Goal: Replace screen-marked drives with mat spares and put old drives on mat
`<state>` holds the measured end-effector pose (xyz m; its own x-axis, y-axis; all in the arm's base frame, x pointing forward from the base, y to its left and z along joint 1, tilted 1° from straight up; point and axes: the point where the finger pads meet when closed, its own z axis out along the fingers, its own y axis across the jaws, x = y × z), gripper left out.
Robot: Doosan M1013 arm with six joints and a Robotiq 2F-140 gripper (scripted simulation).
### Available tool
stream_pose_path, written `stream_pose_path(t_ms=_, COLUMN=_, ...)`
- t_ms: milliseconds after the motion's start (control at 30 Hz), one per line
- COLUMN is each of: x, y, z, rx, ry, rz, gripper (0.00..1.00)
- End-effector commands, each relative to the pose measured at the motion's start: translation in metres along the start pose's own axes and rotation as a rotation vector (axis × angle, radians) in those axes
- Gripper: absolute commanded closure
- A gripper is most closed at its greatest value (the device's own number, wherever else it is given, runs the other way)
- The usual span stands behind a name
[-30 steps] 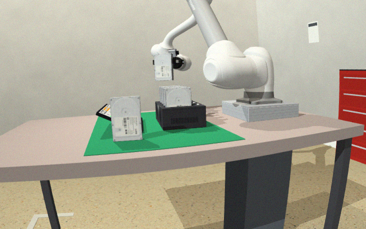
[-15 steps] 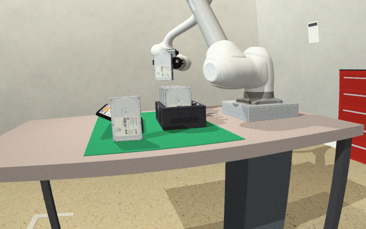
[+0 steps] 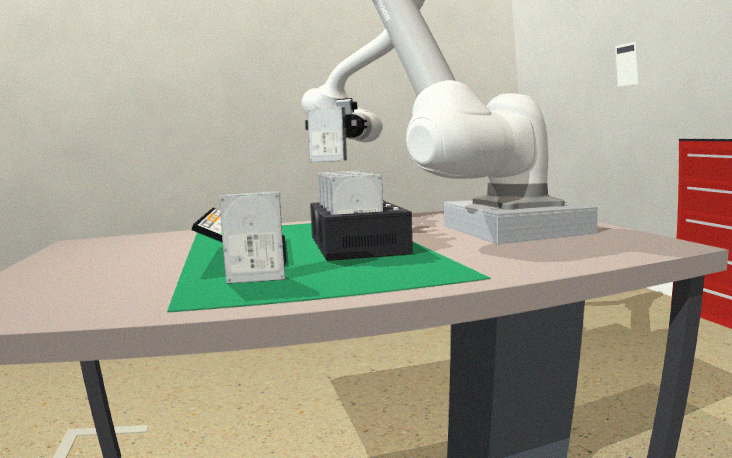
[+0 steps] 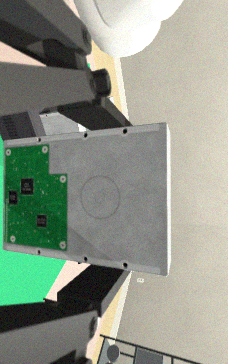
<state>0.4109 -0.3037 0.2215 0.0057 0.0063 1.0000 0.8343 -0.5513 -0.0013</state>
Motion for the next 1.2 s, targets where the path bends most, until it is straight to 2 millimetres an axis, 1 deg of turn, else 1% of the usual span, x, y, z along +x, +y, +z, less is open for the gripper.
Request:
stream_pose_path(t_ms=0, x=0.0, y=0.0, z=0.0, rx=0.0, ry=-0.001, rz=-0.001, gripper=0.9)
stream_pose_path(t_ms=567, x=-0.005, y=0.0, z=0.0, rx=0.0, ry=-0.001, rz=-0.001, gripper=0.9)
stream_pose_path(t_ms=1167, x=-0.018, y=0.0, z=0.0, rx=0.0, ry=-0.001, rz=-0.001, gripper=0.9)
